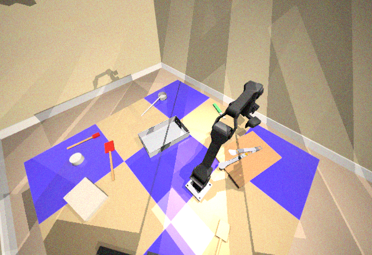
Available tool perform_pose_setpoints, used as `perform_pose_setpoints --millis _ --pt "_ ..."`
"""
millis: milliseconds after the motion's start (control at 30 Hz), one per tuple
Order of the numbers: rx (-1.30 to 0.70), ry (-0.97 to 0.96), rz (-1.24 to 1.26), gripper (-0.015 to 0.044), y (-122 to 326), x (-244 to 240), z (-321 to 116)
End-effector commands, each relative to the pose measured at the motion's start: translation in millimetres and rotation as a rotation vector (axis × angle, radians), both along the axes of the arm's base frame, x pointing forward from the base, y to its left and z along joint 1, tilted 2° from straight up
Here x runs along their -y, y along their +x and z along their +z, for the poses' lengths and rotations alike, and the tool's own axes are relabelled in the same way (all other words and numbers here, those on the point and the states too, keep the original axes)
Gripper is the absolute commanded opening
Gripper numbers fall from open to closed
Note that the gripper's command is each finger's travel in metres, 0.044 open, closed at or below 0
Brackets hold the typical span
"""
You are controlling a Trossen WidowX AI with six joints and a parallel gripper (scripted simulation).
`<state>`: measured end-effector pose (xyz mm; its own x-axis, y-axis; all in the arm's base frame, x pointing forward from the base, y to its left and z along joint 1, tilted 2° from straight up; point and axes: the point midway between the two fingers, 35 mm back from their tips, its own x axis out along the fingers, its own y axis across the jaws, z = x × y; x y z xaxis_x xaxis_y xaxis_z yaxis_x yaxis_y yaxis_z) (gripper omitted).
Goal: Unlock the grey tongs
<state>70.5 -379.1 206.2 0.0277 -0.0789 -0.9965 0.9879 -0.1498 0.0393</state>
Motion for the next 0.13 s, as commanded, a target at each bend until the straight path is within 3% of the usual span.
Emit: perform_pose_setpoints --millis 0,100 --pt "0.004 -0.001 -0.004 0.044 0.3 -0.2 1.2" --pt "0.004 -0.001 -0.004 0.044 0.3 -0.2 1.2"
